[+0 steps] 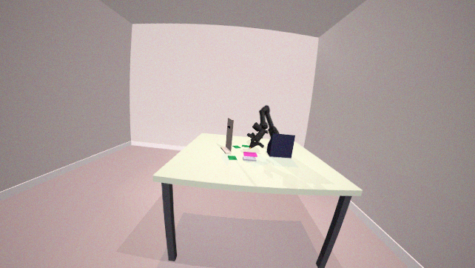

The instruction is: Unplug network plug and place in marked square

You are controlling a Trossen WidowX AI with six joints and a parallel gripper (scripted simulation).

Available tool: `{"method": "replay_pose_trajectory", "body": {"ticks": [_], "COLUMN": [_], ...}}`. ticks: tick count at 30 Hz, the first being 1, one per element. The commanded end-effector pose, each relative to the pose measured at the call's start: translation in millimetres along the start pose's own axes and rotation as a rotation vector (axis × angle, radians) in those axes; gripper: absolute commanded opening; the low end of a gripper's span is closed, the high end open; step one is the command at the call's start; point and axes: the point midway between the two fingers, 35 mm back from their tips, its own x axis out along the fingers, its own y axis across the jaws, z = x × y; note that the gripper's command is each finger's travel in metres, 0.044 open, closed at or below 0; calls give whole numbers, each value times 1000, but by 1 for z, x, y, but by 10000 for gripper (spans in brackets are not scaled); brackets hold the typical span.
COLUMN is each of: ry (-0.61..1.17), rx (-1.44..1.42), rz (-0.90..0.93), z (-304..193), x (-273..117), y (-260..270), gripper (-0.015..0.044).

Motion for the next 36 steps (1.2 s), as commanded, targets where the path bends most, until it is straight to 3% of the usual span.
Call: {"method": "replay_pose_trajectory", "body": {"ticks": [1,36], "ry": [4,-1], "rx": [-13,-15], "rz": [-12,-10], "z": [-1,2], "x": [4,27], "y": [-7,-28], "gripper": [0,0]}}
